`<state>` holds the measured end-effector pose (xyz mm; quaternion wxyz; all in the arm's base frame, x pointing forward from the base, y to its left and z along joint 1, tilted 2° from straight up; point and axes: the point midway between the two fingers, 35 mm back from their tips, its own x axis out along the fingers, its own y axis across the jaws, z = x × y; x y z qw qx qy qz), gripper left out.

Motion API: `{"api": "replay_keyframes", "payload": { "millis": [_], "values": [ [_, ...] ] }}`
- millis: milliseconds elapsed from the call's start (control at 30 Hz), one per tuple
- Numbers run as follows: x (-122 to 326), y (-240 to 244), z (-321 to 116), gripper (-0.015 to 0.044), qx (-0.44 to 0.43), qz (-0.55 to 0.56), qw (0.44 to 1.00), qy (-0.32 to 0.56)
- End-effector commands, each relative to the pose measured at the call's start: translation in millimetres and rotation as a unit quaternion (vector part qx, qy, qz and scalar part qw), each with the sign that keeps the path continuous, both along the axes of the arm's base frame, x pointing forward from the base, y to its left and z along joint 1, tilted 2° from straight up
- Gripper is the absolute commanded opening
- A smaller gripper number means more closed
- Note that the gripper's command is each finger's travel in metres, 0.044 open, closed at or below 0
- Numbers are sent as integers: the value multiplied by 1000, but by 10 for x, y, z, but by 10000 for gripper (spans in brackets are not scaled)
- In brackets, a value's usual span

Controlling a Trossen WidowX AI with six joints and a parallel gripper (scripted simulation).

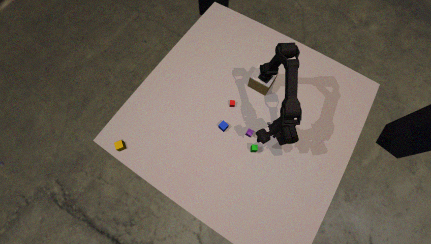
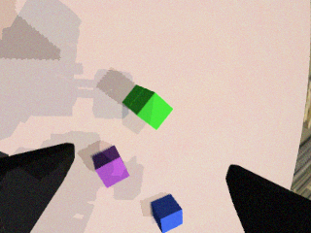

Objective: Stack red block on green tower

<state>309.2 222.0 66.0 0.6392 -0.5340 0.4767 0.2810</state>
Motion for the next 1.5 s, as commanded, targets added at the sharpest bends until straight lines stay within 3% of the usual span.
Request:
{"api": "replay_keyframes", "payload": {
  "millis": [0, 400, 867, 1233, 1467],
  "values": [
    [58, -314, -33, 440, -2, -24, 1000, 14],
    [70, -1322, -168, 440, 14, -123, 990, 70],
    [-286, -2280, -329, 440, 63, -238, 961, 127],
    [-765, -2792, -445, 440, 116, -323, 926, 157],
    [-804, -2816, -480, 440, 120, -328, 924, 158]
  ]
}}
